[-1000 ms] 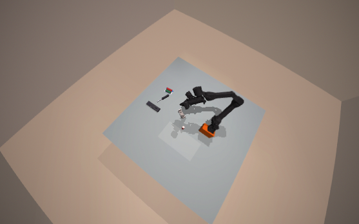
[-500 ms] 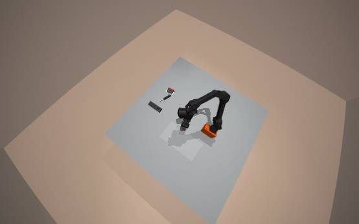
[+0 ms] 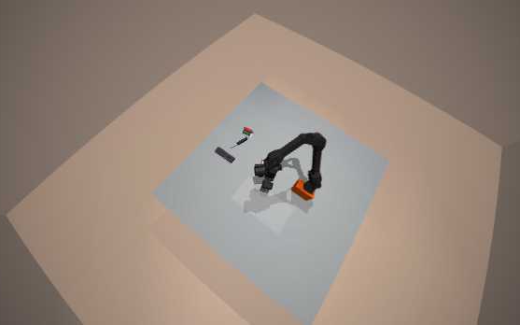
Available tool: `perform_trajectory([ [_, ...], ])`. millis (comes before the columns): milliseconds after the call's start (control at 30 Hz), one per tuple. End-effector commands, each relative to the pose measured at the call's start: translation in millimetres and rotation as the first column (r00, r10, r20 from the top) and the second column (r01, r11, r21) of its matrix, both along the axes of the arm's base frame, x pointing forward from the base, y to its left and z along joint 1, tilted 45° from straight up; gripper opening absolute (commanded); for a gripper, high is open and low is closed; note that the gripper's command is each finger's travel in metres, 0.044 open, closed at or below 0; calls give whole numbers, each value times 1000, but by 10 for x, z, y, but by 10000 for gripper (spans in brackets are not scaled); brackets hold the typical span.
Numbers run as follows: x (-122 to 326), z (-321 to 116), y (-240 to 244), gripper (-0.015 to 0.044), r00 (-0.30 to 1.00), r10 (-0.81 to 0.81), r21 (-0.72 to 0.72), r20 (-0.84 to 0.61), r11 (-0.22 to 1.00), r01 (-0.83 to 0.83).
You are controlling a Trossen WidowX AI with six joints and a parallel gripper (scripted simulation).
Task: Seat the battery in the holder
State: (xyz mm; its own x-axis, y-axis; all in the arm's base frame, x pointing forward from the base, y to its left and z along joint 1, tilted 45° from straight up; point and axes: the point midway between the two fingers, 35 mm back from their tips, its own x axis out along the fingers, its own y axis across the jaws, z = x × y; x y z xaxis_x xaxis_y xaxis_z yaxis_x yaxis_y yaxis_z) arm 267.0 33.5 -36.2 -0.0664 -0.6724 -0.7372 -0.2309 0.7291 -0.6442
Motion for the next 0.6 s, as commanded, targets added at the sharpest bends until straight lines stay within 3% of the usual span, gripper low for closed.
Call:
perform_trajectory([
  [0,-135,-299,-342,0,999,-6,-21,-34,1000,6],
  [567,-174,-441,-267,0,999,-6,-19,-34,1000,5],
])
